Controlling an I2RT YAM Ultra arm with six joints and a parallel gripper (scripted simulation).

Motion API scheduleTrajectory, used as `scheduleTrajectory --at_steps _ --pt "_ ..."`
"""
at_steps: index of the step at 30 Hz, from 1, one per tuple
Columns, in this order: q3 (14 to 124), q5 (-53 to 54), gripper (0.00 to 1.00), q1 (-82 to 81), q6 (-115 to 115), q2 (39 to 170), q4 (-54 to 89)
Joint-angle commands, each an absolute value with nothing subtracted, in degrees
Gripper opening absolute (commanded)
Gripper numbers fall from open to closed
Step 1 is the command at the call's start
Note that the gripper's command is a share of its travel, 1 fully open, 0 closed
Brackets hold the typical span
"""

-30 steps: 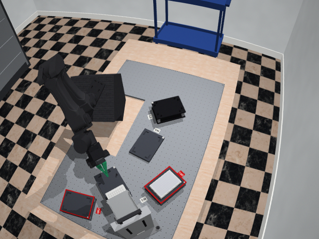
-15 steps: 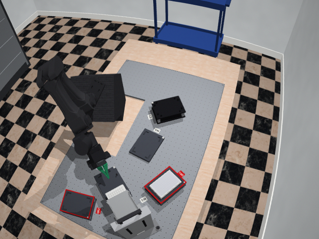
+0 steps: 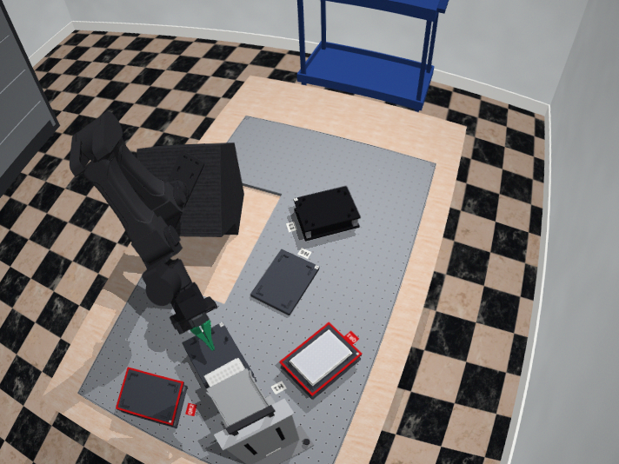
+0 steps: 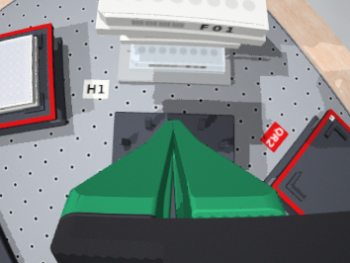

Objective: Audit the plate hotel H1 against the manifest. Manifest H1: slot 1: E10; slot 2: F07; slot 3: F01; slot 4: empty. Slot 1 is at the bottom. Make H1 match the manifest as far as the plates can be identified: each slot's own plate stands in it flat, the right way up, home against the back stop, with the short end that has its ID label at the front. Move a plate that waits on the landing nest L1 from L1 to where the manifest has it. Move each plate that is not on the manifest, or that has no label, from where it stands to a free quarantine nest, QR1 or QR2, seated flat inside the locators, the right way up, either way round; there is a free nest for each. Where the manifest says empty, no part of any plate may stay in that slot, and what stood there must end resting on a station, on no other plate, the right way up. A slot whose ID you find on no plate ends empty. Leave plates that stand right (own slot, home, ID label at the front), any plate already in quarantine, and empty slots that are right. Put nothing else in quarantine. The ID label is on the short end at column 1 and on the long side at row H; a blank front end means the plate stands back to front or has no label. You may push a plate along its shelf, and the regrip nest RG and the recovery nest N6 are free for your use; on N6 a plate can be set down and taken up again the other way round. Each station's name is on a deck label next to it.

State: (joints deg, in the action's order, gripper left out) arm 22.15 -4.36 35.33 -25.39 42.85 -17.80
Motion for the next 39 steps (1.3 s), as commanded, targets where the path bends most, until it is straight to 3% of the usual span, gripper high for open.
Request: scheduleTrajectory --at_steps 1,39 --pt "24.08 -4.15 0.0 34.52 -25.16 43.76 -19.18" --pt "28.65 -6.23 0.0 32.51 -25.14 49.07 -19.91"
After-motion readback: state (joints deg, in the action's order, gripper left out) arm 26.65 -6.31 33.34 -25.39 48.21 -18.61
